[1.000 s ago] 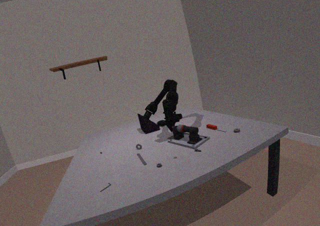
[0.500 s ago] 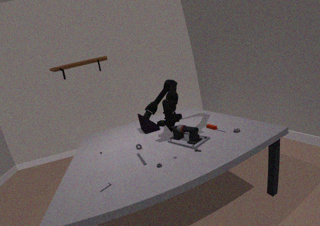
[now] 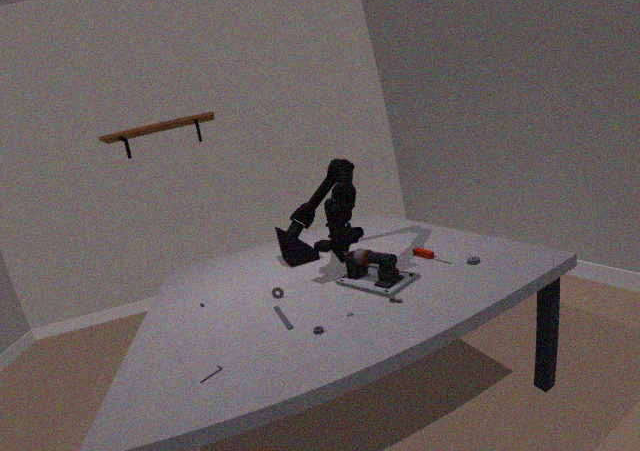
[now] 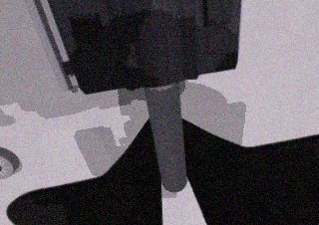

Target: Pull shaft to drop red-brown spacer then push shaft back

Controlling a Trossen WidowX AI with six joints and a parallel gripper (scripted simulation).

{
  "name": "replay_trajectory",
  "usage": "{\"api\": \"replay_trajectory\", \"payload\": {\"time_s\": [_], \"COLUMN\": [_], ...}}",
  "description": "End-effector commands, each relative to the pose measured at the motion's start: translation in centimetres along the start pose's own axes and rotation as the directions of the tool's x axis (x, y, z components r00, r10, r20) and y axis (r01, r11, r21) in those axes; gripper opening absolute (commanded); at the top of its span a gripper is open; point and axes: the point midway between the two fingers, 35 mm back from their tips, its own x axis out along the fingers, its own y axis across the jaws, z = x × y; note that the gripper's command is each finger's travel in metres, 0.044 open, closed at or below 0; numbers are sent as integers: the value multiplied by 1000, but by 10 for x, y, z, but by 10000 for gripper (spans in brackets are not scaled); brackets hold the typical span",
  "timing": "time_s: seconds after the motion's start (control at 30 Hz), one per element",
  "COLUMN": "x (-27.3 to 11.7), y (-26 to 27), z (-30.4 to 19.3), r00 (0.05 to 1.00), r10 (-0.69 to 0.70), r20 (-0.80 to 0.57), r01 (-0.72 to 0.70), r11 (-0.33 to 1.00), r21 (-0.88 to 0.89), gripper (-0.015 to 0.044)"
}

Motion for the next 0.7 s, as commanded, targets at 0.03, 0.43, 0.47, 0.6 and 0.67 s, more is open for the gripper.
{"api": "replay_trajectory", "payload": {"time_s": [0.03, 0.43, 0.47, 0.6, 0.67], "x": [0, 0, 0, 0, 0], "y": [0, 0, 0, 0, 0], "z": [-2, -3, -3, -3, -4], "r00": [1000, 1000, 1000, 1000, 1000], "r10": [0, 0, 0, 0, 0], "r20": [-1, -1, -1, -1, -1], "r01": [0, 0, 0, 0, 0], "r11": [1000, 1000, 1000, 1000, 1000], "r21": [-3, -3, -3, -3, -3], "gripper": [0, 0, 0, 0, 0]}}
